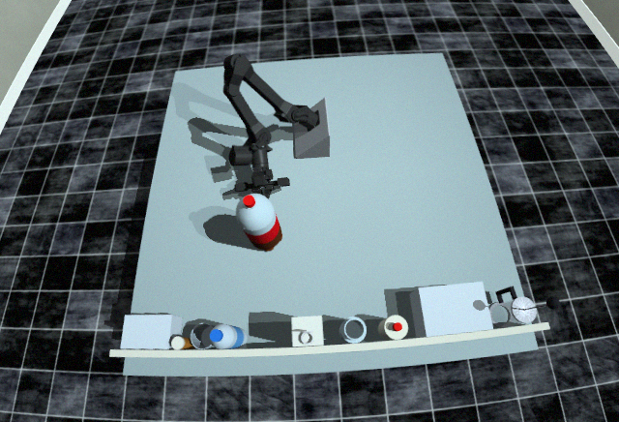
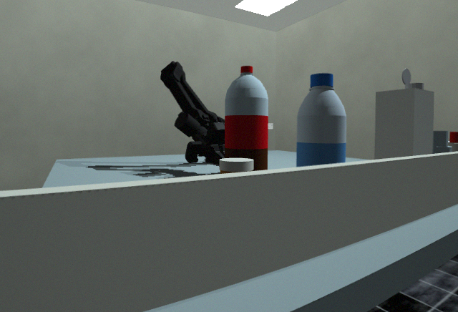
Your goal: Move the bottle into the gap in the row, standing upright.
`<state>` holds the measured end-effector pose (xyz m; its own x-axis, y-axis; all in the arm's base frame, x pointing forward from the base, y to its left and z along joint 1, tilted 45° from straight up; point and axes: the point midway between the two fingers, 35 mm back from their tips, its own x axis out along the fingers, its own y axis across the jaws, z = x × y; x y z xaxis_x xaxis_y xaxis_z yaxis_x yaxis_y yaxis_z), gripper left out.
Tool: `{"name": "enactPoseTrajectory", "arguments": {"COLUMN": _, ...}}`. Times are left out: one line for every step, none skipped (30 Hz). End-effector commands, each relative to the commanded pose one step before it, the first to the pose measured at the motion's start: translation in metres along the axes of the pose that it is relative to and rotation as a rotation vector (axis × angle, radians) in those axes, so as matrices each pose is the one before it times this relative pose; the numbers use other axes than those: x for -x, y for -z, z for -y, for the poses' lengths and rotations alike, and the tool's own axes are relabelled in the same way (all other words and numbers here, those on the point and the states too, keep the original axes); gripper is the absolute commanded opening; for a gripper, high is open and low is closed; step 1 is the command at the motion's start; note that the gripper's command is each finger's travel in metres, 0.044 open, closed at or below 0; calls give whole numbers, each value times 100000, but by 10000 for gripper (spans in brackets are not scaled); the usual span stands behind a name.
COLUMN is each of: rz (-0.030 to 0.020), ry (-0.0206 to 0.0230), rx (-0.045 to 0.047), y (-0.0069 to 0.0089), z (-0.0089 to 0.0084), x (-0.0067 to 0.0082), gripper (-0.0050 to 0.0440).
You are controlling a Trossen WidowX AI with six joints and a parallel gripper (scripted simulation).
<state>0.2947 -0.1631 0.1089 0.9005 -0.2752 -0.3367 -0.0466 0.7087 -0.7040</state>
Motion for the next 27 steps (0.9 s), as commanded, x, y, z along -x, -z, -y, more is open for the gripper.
{"name": "enactPoseTrajectory", "arguments": {"rz": 541, "ry": 892, "rx": -204, "y": -324, "z": 267, "x": -242, "gripper": -50}}
{"name": "enactPoseTrajectory", "arguments": {"rz": -1, "ry": -2, "rx": -3, "y": -11, "z": -74, "x": -26, "gripper": -50}}
{"name": "enactPoseTrajectory", "arguments": {"rz": 0, "ry": -1, "rx": -2, "y": -16, "z": -53, "x": -36, "gripper": -50}}
{"name": "enactPoseTrajectory", "arguments": {"rz": 250, "ry": 356, "rx": 144, "y": -135, "z": 255, "x": -84, "gripper": -50}}
{"name": "enactPoseTrajectory", "arguments": {"rz": 97, "ry": -19, "rx": -112, "y": 36, "z": 80, "x": 12, "gripper": -50}}
{"name": "enactPoseTrajectory", "arguments": {"rz": 111, "ry": 159, "rx": 124, "y": -49, "z": 93, "x": 7, "gripper": -50}}
{"name": "enactPoseTrajectory", "arguments": {"rz": 58, "ry": 83, "rx": 57, "y": -36, "z": 54, "x": -19, "gripper": -50}}
{"name": "enactPoseTrajectory", "arguments": {"rz": -97, "ry": 18, "rx": 44, "y": -35, "z": -79, "x": -70, "gripper": -50}}
{"name": "enactPoseTrajectory", "arguments": {"rz": -414, "ry": -590, "rx": -255, "y": 159, "z": -325, "x": 33, "gripper": -50}}
{"name": "enactPoseTrajectory", "arguments": {"rz": 0, "ry": -1, "rx": -1, "y": -10, "z": -34, "x": -23, "gripper": -50}}
{"name": "enactPoseTrajectory", "arguments": {"rz": 0, "ry": 0, "rx": 0, "y": 0, "z": 0, "x": 0, "gripper": -50}}
{"name": "enactPoseTrajectory", "arguments": {"rz": 0, "ry": 0, "rx": 0, "y": 0, "z": 0, "x": 0, "gripper": -50}}
{"name": "enactPoseTrajectory", "arguments": {"rz": 770, "ry": 823, "rx": 531, "y": -286, "z": 412, "x": 11, "gripper": -50}}
{"name": "enactPoseTrajectory", "arguments": {"rz": -92, "ry": -16, "rx": -90, "y": 61, "z": 82, "x": -21, "gripper": -50}}
{"name": "enactPoseTrajectory", "arguments": {"rz": -146, "ry": -213, "rx": -47, "y": 3, "z": -111, "x": -80, "gripper": -50}}
{"name": "enactPoseTrajectory", "arguments": {"rz": -163, "ry": -73, "rx": -135, "y": 30, "z": -83, "x": -56, "gripper": -50}}
{"name": "enactPoseTrajectory", "arguments": {"rz": -365, "ry": -519, "rx": -259, "y": 141, "z": -300, "x": 44, "gripper": -50}}
{"name": "enactPoseTrajectory", "arguments": {"rz": 0, "ry": 0, "rx": -1, "y": -10, "z": -17, "x": -22, "gripper": -50}}
{"name": "enactPoseTrajectory", "arguments": {"rz": 307, "ry": 434, "rx": 193, "y": -137, "z": 235, "x": -75, "gripper": -50}}
{"name": "enactPoseTrajectory", "arguments": {"rz": 133, "ry": -81, "rx": 98, "y": -50, "z": 69, "x": -17, "gripper": -50}}
{"name": "enactPoseTrajectory", "arguments": {"rz": 154, "ry": 330, "rx": 18, "y": -16, "z": 165, "x": 42, "gripper": -50}}
{"name": "enactPoseTrajectory", "arguments": {"rz": -49, "ry": -70, "rx": -78, "y": 8, "z": -27, "x": -32, "gripper": -50}}
{"name": "enactPoseTrajectory", "arguments": {"rz": -151, "ry": -59, "rx": -4, "y": -15, "z": -103, "x": -81, "gripper": -50}}
{"name": "enactPoseTrajectory", "arguments": {"rz": -126, "ry": -180, "rx": -83, "y": 41, "z": -121, "x": -9, "gripper": -50}}
{"name": "enactPoseTrajectory", "arguments": {"rz": -263, "ry": -371, "rx": -146, "y": 98, "z": -216, "x": 26, "gripper": -50}}
{"name": "enactPoseTrajectory", "arguments": {"rz": 1, "ry": 1, "rx": 16, "y": -10, "z": 9, "x": -21, "gripper": -50}}
{"name": "enactPoseTrajectory", "arguments": {"rz": 282, "ry": 336, "rx": 219, "y": -141, "z": 253, "x": -86, "gripper": -50}}
